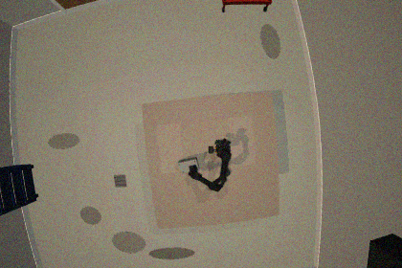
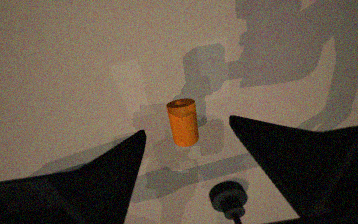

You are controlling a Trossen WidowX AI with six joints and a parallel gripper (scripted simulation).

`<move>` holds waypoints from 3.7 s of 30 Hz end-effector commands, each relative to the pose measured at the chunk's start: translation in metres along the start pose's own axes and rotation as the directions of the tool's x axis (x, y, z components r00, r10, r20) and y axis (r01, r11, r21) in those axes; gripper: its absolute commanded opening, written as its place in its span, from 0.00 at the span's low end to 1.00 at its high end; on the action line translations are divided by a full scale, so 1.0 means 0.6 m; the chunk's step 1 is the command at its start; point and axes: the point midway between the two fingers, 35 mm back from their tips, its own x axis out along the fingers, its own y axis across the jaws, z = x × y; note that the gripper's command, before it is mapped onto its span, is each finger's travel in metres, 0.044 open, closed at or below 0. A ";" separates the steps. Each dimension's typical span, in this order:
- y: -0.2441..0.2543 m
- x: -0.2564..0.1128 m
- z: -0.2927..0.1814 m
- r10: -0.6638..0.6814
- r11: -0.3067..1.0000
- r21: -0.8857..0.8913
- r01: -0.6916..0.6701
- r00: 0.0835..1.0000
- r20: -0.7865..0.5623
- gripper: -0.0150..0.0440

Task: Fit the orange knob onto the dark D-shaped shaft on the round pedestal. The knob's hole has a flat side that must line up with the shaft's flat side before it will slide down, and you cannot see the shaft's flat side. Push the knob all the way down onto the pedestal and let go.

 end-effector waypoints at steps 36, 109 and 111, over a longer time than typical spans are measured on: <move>0.003 0.092 -0.004 0.001 1.000 -0.006 -0.001 1.000 -0.009 0.82; 0.003 0.063 -0.077 0.009 1.000 -0.007 -0.006 0.745 0.667 0.56; 0.003 0.063 -0.080 0.010 1.000 -0.007 -0.006 0.724 0.690 0.56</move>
